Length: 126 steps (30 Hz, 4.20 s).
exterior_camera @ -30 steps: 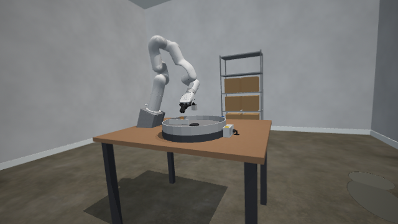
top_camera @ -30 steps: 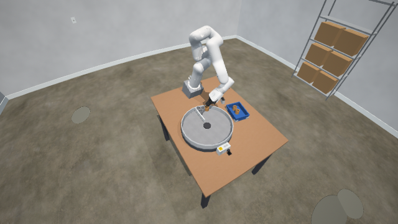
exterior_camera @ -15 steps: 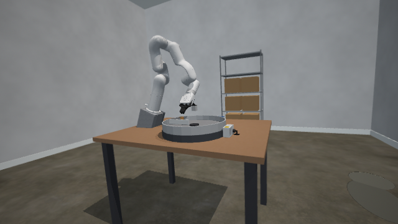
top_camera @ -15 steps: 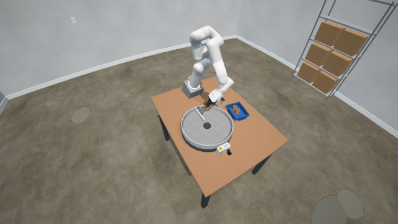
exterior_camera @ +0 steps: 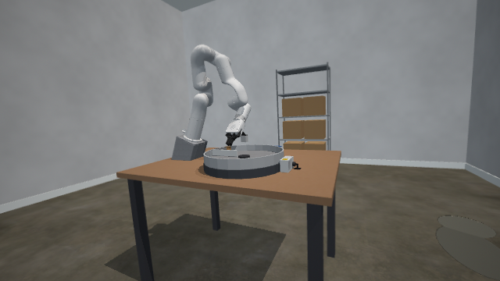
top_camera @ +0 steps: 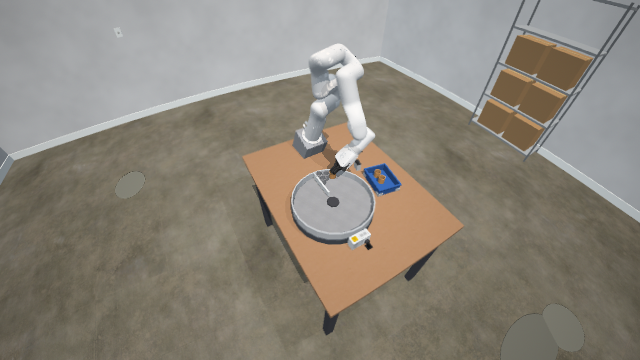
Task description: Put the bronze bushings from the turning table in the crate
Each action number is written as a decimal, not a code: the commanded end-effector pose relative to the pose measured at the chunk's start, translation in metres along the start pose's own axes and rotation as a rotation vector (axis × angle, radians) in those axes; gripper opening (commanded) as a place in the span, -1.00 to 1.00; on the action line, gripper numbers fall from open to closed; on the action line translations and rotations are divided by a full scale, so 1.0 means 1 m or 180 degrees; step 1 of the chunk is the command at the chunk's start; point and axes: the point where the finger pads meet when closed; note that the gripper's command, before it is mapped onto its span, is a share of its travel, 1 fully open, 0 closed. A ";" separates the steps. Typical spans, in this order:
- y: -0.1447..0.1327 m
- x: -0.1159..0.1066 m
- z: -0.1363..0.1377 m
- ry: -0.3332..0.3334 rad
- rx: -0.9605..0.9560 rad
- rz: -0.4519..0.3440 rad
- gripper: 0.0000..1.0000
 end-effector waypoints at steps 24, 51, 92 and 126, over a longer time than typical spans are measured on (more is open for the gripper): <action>0.008 0.009 0.003 -0.0005 0.0004 0.0002 -0.80; 0.008 0.009 0.003 -0.0005 0.0004 0.0002 -1.00; -0.031 -0.039 -0.007 -0.0005 0.0004 0.0002 -1.00; -0.006 -0.073 0.022 -0.0005 0.0004 0.0002 -1.00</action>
Point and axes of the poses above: the point where the finger pads meet when closed, its own x axis out along the fingers, its own z axis across the jaws, y = z × x, and after that the axes turned 14 degrees about -x, right-handed
